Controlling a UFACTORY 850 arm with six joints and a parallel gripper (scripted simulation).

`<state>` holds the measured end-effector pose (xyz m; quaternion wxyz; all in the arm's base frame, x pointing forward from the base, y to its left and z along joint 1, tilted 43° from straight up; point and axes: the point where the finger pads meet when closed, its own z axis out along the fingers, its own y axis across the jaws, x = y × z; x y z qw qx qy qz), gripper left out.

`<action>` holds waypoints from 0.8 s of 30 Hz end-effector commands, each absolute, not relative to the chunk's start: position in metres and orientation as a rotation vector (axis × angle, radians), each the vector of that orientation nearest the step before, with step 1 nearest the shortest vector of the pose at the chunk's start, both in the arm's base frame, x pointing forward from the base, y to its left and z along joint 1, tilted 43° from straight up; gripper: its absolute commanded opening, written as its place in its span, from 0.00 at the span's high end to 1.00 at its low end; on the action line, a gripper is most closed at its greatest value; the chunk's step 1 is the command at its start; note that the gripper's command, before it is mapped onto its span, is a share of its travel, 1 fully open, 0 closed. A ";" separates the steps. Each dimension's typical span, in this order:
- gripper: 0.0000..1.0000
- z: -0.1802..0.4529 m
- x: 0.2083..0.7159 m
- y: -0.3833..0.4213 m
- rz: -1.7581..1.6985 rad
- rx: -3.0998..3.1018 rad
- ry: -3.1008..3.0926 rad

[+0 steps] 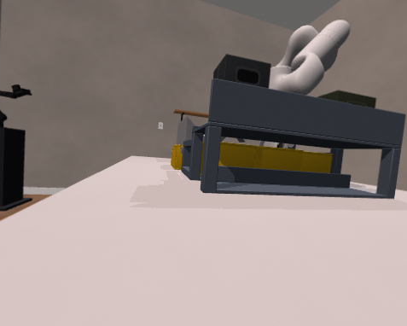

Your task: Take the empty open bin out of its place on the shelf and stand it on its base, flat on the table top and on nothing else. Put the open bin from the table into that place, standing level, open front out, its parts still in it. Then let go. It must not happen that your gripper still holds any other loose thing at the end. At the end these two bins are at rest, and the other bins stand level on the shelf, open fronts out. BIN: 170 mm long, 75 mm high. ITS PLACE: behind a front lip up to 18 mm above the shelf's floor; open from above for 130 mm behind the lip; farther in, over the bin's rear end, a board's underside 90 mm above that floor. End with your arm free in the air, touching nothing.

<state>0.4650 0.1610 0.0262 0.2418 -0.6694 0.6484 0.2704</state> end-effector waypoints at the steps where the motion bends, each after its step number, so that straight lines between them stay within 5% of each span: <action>1: 1.00 0.026 0.472 0.161 0.738 -1.830 1.773; 24: 1.00 0.026 0.499 0.162 0.738 -1.830 1.773</action>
